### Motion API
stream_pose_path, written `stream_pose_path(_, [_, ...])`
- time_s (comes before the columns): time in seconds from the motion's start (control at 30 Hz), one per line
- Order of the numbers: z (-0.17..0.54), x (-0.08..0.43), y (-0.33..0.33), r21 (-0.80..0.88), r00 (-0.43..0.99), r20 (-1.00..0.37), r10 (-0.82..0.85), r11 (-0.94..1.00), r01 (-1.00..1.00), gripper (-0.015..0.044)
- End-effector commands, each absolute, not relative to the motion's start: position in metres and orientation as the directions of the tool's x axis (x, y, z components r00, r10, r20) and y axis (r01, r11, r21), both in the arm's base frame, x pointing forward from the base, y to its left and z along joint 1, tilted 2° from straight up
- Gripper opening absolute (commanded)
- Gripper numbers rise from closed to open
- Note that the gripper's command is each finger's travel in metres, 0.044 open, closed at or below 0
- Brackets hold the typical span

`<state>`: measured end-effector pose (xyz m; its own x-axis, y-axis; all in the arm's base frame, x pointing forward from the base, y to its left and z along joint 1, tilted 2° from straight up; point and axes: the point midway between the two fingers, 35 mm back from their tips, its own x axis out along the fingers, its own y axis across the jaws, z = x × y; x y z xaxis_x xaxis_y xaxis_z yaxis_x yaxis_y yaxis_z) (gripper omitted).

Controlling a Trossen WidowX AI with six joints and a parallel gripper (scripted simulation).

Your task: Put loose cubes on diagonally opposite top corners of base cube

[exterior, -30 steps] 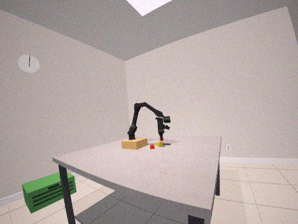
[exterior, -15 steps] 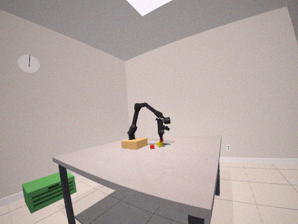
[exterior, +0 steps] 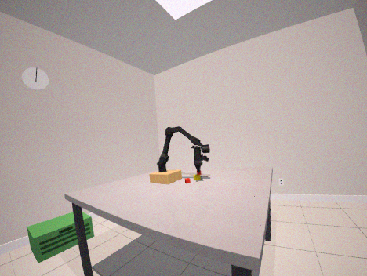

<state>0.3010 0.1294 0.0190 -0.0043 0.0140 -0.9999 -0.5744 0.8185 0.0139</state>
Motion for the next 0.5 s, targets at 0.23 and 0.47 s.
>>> stream_pose_path(0.23, [0.019, 0.301, 0.130, 0.019, -0.006, -1.000, 0.019, 0.818, -0.574, 0.0205])
stream_pose_path(0.47, [0.031, 0.301, 0.129, 0.014, -0.004, -1.000, 0.014, 0.818, -0.574, 0.0205])
